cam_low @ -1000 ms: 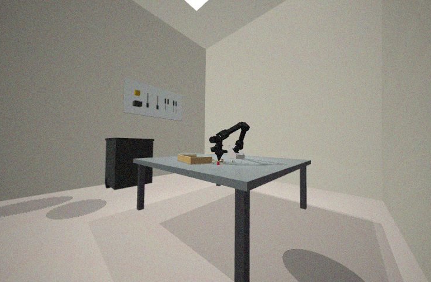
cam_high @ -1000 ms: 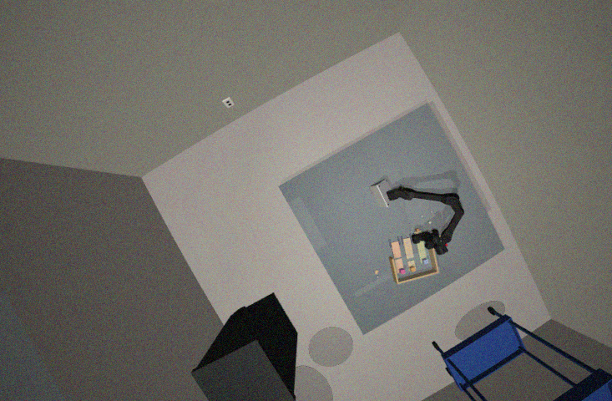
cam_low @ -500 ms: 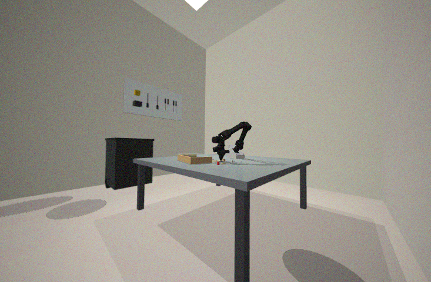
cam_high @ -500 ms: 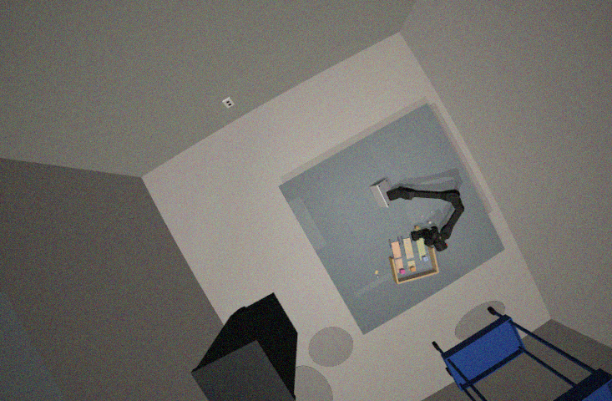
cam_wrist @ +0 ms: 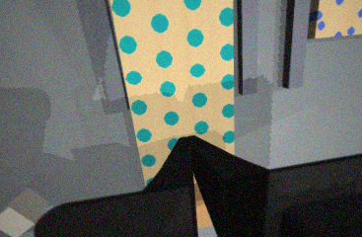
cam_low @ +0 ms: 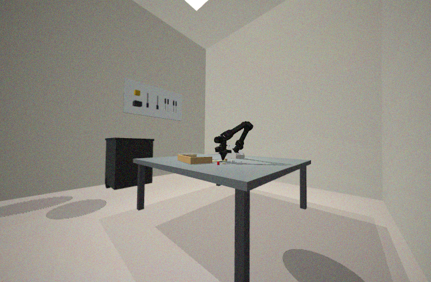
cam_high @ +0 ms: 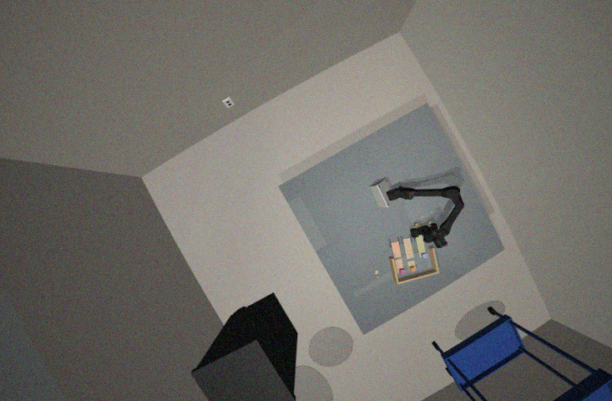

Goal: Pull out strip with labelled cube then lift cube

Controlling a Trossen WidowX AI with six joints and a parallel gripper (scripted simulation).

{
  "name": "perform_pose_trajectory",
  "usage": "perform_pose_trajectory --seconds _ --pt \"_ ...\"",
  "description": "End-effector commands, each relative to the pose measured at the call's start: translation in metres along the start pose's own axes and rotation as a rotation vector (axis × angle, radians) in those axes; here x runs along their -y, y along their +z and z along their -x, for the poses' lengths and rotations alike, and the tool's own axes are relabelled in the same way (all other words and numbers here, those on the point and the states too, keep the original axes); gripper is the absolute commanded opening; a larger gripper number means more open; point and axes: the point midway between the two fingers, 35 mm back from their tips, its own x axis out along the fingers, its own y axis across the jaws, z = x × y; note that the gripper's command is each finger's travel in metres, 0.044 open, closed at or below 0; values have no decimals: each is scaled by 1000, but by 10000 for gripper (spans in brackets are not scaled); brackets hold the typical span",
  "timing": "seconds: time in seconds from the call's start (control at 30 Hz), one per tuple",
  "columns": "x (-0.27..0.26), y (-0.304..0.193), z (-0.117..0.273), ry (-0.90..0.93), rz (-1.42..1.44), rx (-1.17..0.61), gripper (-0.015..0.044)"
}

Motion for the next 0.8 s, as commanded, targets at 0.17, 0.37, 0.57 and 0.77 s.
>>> perform_pose_trajectory --seconds 0.17,0.37,0.57,0.77 --pt "2 -20 -7 -6 -11 -29 0" --pt "2 -29 -7 -6 -12 -30 0" --pt "2 -38 -7 -6 -12 -30 0" --pt "2 -47 -6 -6 -13 -31 0"
